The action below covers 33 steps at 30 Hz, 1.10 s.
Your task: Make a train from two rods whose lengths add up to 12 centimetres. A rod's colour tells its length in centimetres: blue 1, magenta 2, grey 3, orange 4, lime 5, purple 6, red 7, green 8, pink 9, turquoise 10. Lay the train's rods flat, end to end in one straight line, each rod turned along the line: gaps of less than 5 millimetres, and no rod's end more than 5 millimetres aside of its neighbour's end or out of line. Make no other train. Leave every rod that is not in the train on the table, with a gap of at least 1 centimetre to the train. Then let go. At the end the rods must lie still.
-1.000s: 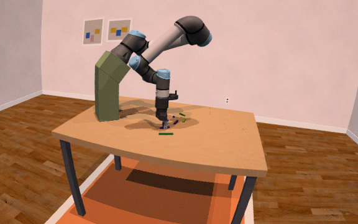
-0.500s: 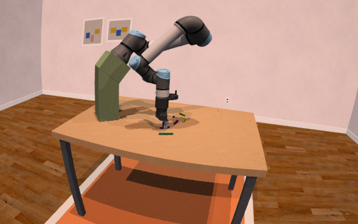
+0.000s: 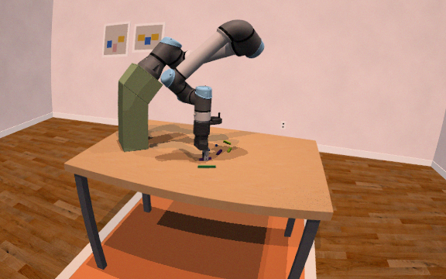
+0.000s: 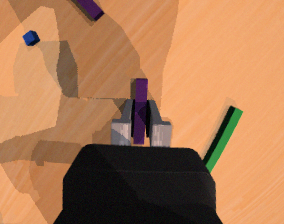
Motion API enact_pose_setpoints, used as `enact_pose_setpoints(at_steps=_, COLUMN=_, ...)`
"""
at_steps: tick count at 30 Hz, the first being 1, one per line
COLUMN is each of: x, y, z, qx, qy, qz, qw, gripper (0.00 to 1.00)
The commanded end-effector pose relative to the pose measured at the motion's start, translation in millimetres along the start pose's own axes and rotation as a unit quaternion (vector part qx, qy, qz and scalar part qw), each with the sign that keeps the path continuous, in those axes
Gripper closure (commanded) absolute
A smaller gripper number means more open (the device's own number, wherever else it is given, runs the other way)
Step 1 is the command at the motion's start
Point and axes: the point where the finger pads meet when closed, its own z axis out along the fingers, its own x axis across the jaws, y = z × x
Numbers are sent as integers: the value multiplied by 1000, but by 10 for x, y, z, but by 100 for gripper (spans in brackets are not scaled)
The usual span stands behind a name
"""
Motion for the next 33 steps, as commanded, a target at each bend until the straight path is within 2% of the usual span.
enact_pose_setpoints(at_steps=1, x=3, y=-4, z=0, qx=0, qy=1, qz=-1, qw=1000, gripper=64)
enact_pose_setpoints(at_steps=3, x=3, y=-4, z=0, qx=0, qy=1, qz=-1, qw=1000, gripper=64)
enact_pose_setpoints(at_steps=4, x=3, y=-4, z=0, qx=0, qy=1, qz=-1, qw=1000, gripper=58)
enact_pose_setpoints(at_steps=6, x=3, y=-4, z=0, qx=0, qy=1, qz=-1, qw=1000, gripper=58)
enact_pose_setpoints(at_steps=7, x=3, y=-4, z=0, qx=0, qy=1, qz=-1, qw=1000, gripper=52)
enact_pose_setpoints(at_steps=9, x=3, y=-4, z=0, qx=0, qy=1, qz=-1, qw=1000, gripper=52)
enact_pose_setpoints(at_steps=10, x=3, y=-4, z=0, qx=0, qy=1, qz=-1, qw=1000, gripper=46)
enact_pose_setpoints(at_steps=23, x=2, y=-4, z=-8, qx=0, qy=1, qz=-1, qw=1000, gripper=46)
enact_pose_setpoints(at_steps=28, x=-1, y=0, z=-82, qx=0, qy=0, qz=1, qw=1000, gripper=46)
enact_pose_setpoints(at_steps=33, x=-2, y=-1, z=-241, qx=0, qy=0, qz=1, qw=1000, gripper=46)
